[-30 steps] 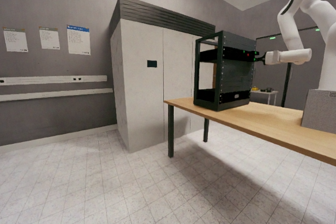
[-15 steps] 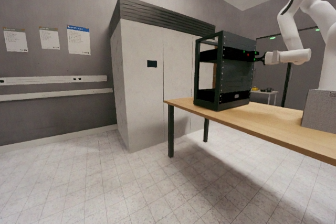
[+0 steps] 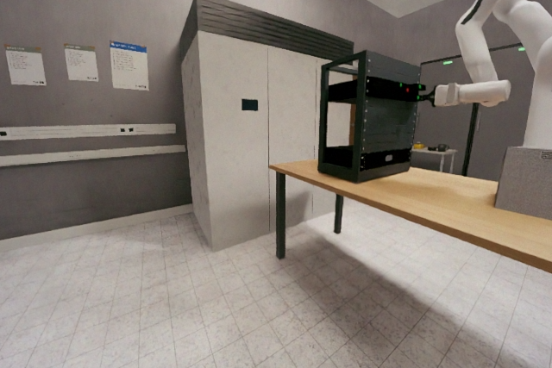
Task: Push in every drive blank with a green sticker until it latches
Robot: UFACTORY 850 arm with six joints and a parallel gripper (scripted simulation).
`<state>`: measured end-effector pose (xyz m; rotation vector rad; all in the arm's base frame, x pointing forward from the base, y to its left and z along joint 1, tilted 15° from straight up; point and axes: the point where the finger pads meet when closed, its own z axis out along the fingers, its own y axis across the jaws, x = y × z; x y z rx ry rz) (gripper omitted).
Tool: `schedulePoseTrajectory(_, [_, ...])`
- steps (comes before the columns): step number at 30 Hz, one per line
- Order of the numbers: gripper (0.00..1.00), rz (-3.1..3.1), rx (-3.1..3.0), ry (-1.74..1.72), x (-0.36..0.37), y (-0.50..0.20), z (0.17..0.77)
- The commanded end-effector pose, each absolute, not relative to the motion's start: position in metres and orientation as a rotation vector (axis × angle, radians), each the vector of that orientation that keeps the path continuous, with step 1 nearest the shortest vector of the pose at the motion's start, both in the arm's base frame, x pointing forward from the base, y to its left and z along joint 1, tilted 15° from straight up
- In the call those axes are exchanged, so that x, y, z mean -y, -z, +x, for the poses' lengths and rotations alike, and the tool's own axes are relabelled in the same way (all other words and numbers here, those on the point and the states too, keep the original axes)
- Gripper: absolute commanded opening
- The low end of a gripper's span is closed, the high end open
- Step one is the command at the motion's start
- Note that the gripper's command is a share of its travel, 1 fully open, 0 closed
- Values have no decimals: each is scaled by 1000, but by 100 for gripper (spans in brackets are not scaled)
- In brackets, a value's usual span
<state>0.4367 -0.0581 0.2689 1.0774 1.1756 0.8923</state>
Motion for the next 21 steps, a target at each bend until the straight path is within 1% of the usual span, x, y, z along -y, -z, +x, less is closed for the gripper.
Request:
schedulePoseTrajectory(1, [0, 1076, -1174, -893, 59, -270, 443])
schedulePoseTrajectory(21, [0, 1076, -1174, -893, 61, -270, 453])
